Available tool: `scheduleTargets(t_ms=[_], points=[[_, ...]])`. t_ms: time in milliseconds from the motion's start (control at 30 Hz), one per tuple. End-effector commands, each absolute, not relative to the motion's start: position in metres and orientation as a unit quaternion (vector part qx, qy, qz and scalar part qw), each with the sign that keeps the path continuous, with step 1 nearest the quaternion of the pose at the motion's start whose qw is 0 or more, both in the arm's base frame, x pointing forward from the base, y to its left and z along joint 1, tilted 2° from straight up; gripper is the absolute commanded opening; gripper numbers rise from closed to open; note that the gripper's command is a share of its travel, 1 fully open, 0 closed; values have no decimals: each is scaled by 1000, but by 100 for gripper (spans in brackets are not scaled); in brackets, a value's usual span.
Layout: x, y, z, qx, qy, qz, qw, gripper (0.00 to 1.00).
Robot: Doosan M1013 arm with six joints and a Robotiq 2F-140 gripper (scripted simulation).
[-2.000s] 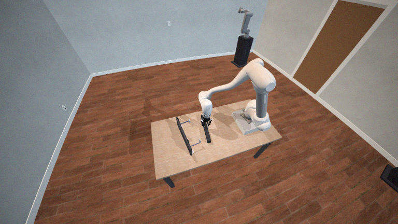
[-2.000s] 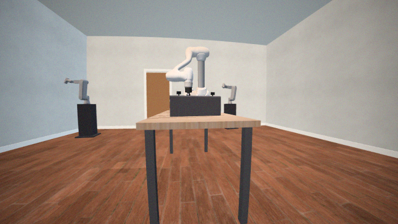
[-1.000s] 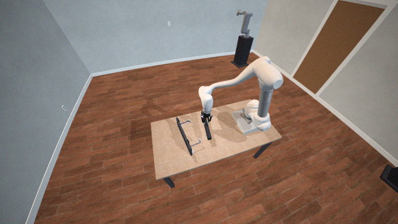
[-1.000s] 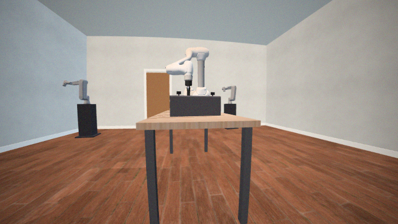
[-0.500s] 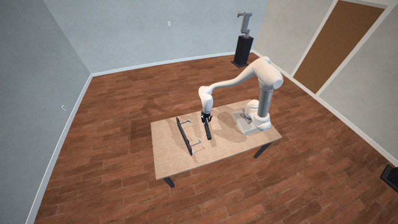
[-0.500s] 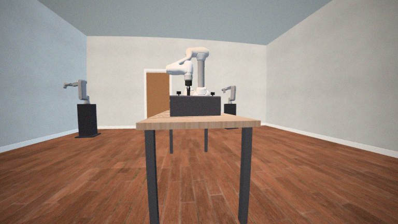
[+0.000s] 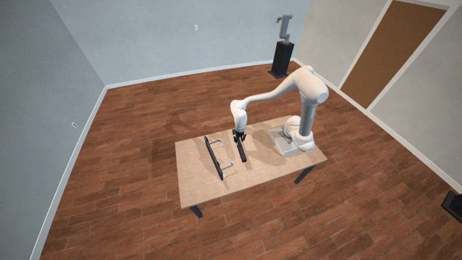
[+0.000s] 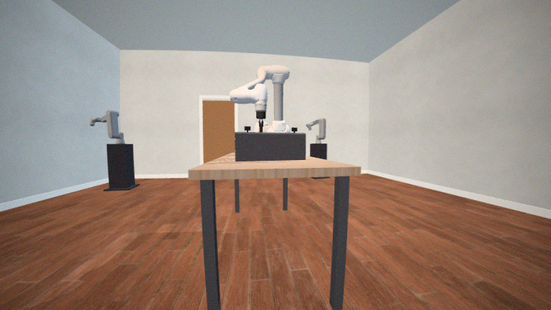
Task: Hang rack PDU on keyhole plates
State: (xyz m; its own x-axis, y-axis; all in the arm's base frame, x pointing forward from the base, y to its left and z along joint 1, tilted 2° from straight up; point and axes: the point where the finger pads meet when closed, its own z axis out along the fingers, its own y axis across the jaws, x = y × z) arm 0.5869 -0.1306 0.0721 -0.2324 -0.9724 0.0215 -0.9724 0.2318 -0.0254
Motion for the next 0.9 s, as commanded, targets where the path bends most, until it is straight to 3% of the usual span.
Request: scheduleTargets(t_ms=[0, 300, 867], points=[[588, -131, 72, 635, -772, 16, 1, 0], [590, -130, 72, 690, -723, 16, 2, 0], [691, -121, 74, 694, -720, 16, 2, 0]])
